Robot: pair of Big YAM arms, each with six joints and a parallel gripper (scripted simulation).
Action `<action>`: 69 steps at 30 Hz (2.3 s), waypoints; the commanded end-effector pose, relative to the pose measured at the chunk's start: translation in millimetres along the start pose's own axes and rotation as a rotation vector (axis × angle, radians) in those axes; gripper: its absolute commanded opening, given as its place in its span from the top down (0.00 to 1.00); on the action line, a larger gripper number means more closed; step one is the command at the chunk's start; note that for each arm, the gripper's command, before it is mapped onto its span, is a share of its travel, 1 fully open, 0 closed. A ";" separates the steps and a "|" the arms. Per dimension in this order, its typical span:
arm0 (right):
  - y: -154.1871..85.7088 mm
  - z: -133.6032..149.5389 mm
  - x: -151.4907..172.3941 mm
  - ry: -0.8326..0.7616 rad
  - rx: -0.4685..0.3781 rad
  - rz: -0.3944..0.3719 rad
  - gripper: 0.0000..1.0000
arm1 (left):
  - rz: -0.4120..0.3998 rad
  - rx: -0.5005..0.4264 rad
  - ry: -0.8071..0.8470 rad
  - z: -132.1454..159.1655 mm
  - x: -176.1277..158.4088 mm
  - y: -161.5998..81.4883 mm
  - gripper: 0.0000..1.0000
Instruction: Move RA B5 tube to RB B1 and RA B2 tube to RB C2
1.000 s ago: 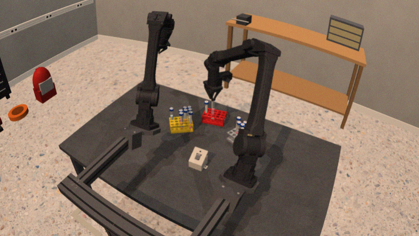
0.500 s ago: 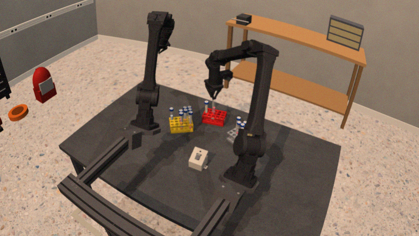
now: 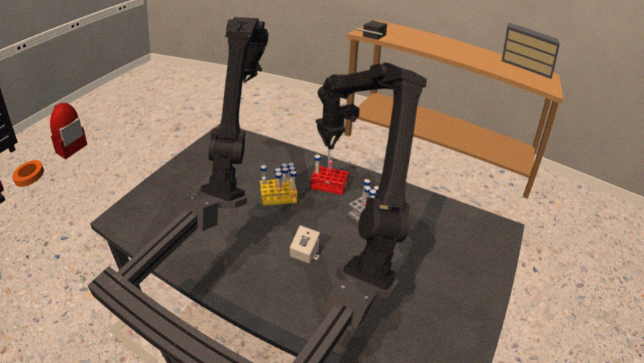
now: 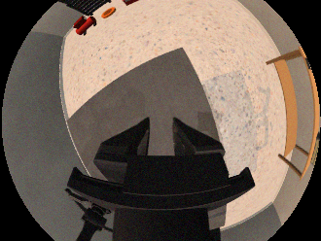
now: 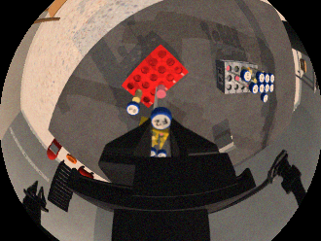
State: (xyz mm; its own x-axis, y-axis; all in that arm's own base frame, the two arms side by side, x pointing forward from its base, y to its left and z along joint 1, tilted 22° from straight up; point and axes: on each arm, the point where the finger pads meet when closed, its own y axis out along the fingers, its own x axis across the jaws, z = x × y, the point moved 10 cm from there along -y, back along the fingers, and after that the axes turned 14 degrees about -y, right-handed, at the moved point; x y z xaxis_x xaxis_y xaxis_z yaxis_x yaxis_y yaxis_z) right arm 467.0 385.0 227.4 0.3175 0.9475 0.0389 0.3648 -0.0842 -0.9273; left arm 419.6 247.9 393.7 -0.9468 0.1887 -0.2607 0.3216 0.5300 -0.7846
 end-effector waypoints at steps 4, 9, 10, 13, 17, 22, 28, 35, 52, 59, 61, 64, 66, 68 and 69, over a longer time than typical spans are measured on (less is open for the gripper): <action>-11.0 -22.1 13.2 0.004 -0.013 -0.022 1.00 | 0.028 -0.024 -0.013 -10.8 -5.7 -12.6 0.70; -11.1 -31.1 16.0 0.007 -0.014 -0.021 1.00 | 0.028 -0.024 -0.013 -10.8 -5.7 -12.6 0.70; -11.3 -32.5 16.8 0.007 -0.014 -0.021 1.00 | 0.028 -0.024 -0.013 -10.8 -5.7 -12.6 0.70; -16.2 -28.3 21.7 -0.002 -0.015 -0.029 1.00 | 0.028 -0.024 -0.013 -10.8 -5.7 -12.6 0.70; -19.8 -24.6 17.1 0.007 -0.019 -0.033 1.00 | 0.028 -0.024 -0.013 -10.8 -5.7 -12.6 0.70; -19.9 -24.6 17.1 0.007 -0.019 -0.033 1.00 | 0.028 -0.024 -0.013 -10.8 -5.7 -12.6 0.70; -20.1 -24.6 17.1 0.007 -0.019 -0.033 1.00 | 0.028 -0.024 -0.013 -10.8 -5.7 -12.6 0.70; -20.4 -24.6 17.1 0.007 -0.019 -0.033 1.00 | 0.028 -0.024 -0.013 -10.8 -5.7 -12.6 0.70; -20.0 -17.1 32.9 0.001 -0.014 -0.033 1.00 | 0.028 -0.024 -0.013 -10.8 -5.7 -12.6 0.70; -18.7 -27.9 25.9 0.014 -0.017 -0.030 1.00 | 0.028 -0.024 -0.013 -10.8 -5.7 -12.6 0.70; -20.9 -23.3 21.9 0.007 -0.019 -0.034 1.00 | 0.028 -0.024 -0.013 -10.8 -5.7 -12.6 0.70; -15.4 -28.1 25.5 0.013 -0.016 -0.026 1.00 | 0.028 -0.024 -0.013 -10.8 -5.7 -12.6 0.70; -14.6 -29.1 24.7 0.014 -0.016 -0.025 1.00 | 0.028 -0.024 -0.013 -10.8 -5.7 -12.6 0.70; -14.9 -30.8 24.4 0.017 -0.020 -0.031 1.00 | 0.028 -0.024 -0.013 -10.8 -5.7 -12.6 0.70; -14.5 -31.7 24.3 0.018 -0.022 -0.034 1.00 | 0.028 -0.024 -0.013 -10.8 -5.7 -12.6 0.70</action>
State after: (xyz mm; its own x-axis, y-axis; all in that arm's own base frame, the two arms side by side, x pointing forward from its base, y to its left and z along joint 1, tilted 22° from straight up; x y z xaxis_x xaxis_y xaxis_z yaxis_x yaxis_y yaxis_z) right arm 482.3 394.9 236.1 0.3130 0.9491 0.0365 0.3629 -0.0840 -0.9280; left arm 419.6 247.9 393.7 -0.9468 0.1887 -0.2607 0.3216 0.5300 -0.7846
